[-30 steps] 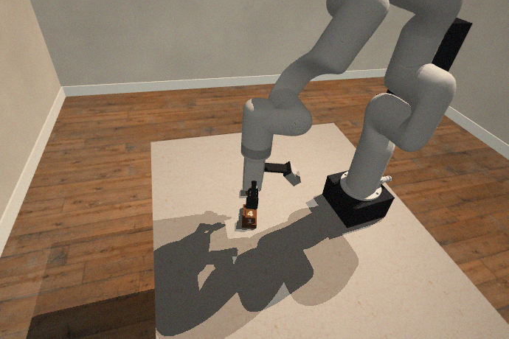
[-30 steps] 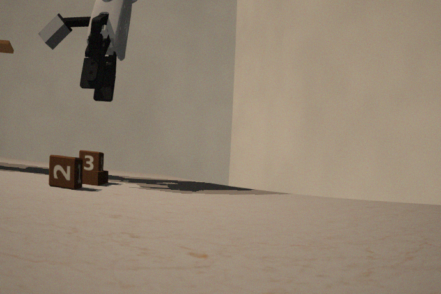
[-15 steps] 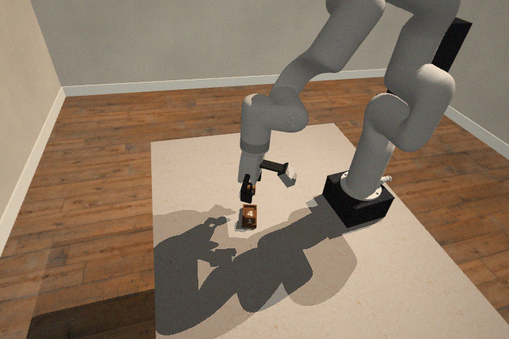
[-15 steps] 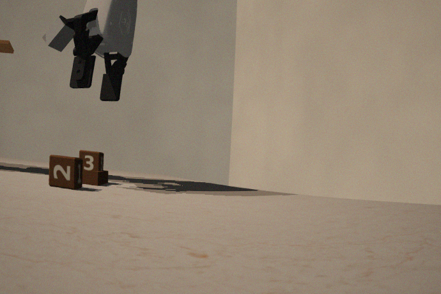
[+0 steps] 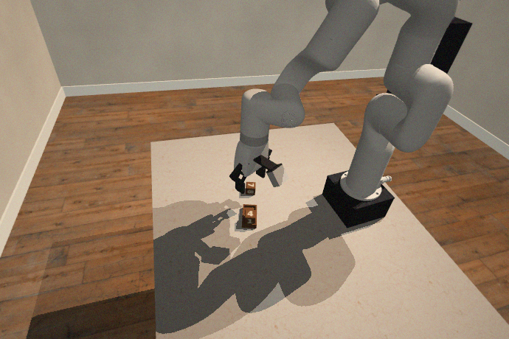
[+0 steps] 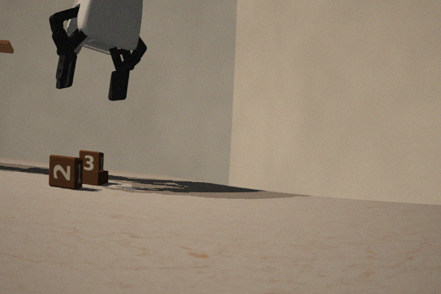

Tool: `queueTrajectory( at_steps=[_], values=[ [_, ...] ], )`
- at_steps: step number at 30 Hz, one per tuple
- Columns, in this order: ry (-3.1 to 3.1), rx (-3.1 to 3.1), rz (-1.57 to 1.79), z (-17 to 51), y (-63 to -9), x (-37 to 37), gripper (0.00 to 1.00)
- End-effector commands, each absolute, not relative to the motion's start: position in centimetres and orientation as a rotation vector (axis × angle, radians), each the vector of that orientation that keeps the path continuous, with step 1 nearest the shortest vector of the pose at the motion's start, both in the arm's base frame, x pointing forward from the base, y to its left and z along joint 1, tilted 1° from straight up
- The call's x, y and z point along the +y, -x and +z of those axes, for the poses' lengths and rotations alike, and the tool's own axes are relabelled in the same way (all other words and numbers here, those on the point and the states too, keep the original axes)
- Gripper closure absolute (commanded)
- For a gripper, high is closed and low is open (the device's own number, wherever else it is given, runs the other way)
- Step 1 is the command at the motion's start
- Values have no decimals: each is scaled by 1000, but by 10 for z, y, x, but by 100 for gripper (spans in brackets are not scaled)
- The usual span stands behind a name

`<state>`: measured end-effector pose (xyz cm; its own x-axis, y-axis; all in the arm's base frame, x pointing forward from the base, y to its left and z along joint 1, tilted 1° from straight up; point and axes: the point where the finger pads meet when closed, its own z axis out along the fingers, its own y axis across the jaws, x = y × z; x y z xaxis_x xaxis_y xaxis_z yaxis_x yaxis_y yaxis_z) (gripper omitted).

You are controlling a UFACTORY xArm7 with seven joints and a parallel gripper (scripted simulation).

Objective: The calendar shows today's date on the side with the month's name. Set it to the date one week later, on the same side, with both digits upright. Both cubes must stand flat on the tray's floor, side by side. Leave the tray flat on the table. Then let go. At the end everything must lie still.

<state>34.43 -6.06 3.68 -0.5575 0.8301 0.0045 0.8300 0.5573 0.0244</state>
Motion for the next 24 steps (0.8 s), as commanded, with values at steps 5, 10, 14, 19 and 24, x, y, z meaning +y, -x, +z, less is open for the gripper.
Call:
queueTrajectory(
  at_steps=[5,10,14,19,24],
  values=[
    [-1785,2568,23,35,-340,-79,0],
    [-2001,2405,25,32,-335,-93,0],
    [-2163,2262,26,30,-331,-104,0],
    [-2298,2126,27,29,-327,-113,0],
    [-2416,1992,27,27,-323,-122,0]
  ],
)
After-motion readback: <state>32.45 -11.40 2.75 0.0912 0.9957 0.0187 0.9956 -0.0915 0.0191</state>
